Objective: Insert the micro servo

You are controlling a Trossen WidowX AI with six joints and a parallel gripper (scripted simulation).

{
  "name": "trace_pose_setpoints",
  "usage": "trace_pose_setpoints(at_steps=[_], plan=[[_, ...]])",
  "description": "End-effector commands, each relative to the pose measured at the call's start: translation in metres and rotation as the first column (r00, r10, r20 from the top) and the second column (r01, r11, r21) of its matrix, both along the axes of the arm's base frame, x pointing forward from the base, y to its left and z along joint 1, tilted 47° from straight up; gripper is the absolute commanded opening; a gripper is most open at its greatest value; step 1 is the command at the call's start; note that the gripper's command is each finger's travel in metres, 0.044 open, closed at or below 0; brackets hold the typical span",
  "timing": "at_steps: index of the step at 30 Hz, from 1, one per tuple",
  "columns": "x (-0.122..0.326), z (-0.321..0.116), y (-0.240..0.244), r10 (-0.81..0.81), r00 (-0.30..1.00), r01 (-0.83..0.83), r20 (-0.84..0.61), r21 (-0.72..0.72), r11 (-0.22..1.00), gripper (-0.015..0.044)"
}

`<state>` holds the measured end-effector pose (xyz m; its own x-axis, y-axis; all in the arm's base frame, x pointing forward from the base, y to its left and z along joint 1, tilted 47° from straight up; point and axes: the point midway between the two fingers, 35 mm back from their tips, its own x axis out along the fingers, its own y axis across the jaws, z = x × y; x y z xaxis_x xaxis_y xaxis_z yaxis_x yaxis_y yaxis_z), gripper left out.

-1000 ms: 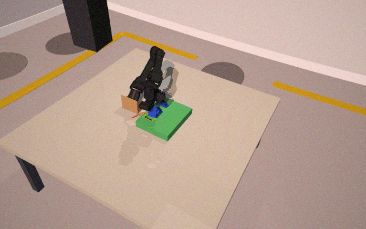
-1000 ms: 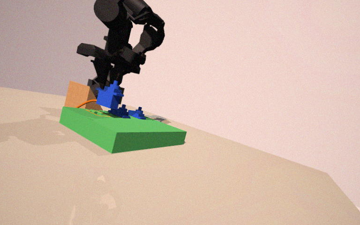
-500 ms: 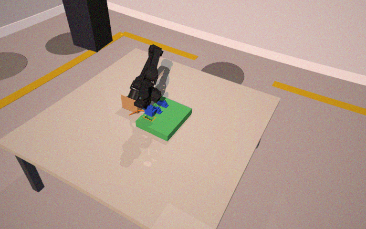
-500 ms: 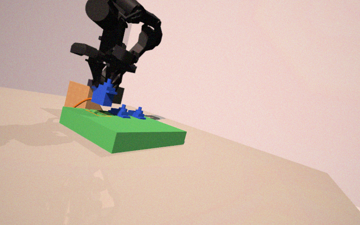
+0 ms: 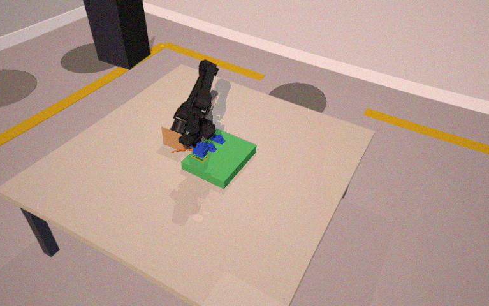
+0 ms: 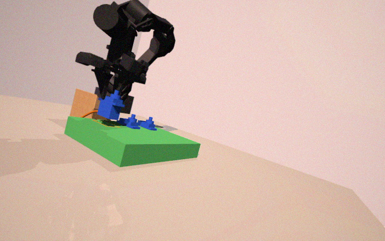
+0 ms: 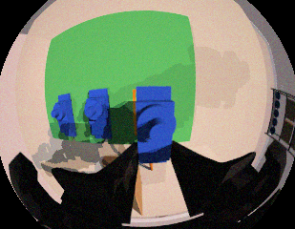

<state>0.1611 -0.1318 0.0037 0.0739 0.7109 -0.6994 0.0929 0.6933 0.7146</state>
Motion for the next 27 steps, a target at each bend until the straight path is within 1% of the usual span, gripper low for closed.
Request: trace_pose_setpoints(at_steps=[1, 27], plan=[[0.0000, -0.0049, 0.0059, -0.007, 1.000, 0.007, -0.004, 0.006, 1.000, 0.0000], [0.0007, -0.0119, 0.0131, -0.007, 1.000, 0.007, -0.004, 0.006, 1.000, 0.0000]])
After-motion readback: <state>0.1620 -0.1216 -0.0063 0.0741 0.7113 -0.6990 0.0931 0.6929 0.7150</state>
